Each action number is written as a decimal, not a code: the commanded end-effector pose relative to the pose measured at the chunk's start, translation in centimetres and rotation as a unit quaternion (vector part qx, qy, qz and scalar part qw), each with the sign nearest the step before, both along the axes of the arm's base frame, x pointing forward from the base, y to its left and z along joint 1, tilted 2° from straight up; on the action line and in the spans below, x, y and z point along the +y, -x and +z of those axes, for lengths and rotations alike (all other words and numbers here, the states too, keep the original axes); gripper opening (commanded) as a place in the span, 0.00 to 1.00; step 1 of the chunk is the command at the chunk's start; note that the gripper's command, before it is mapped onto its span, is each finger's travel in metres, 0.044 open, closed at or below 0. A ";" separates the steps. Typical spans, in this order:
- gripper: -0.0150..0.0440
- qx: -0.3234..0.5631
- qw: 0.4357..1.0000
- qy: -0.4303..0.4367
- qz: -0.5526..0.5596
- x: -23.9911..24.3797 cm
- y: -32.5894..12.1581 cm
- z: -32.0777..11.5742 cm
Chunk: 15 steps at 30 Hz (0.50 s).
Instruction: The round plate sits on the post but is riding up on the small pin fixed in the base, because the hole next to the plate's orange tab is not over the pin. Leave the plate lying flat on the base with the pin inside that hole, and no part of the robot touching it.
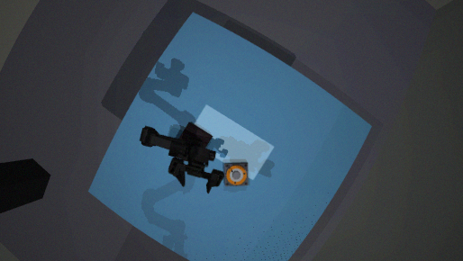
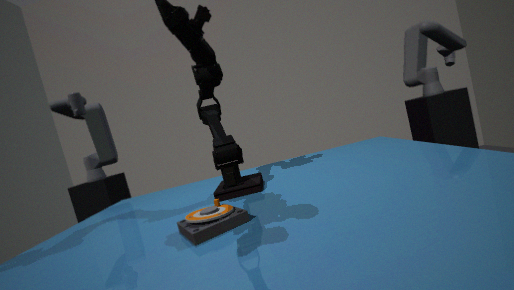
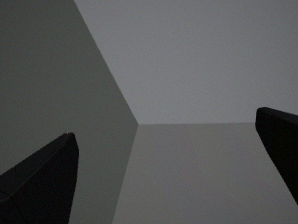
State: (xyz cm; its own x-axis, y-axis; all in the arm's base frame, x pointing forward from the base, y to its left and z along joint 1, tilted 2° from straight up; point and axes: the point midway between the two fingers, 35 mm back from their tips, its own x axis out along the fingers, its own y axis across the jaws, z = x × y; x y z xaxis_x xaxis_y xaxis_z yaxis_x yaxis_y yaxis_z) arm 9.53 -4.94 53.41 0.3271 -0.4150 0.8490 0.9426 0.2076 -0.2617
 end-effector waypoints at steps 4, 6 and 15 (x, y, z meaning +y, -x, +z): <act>0.75 0.102 0.992 0.024 0.065 2.2 -6.7 -1.3; 0.67 0.162 0.981 0.025 0.102 3.1 -10.2 -2.9; 0.26 0.406 0.882 -0.058 0.233 5.6 -21.3 -13.6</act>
